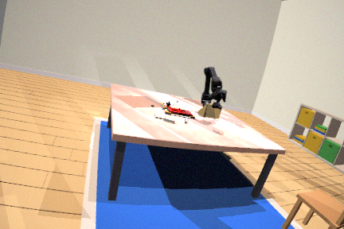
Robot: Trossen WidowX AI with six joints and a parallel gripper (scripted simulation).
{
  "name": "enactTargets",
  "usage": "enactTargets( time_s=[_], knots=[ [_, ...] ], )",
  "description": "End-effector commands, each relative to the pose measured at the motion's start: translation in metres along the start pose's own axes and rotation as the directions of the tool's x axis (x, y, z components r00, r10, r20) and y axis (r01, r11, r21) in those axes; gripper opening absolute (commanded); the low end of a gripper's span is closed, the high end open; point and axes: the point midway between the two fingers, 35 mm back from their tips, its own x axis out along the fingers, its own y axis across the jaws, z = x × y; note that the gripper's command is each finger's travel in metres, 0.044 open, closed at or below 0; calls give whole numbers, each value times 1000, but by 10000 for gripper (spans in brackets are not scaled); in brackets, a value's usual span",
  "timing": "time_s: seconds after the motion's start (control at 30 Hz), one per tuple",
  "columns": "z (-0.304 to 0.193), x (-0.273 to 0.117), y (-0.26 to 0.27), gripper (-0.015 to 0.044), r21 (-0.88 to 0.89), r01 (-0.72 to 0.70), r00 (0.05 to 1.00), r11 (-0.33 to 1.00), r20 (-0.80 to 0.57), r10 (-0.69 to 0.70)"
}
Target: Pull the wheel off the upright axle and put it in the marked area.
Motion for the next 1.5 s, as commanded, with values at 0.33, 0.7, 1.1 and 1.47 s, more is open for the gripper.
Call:
enactTargets(
  time_s=[0.33,0.7,1.1,1.47],
  knots=[
    [43,-62,38,300,-27,-221,974,975,-64,219],
    [143,-141,85,300,99,-512,854,853,-53,518],
    [293,-192,101,300,331,-700,699,633,134,703],
    [378,-200,87,300,451,-743,646,495,287,707]
  ],
)
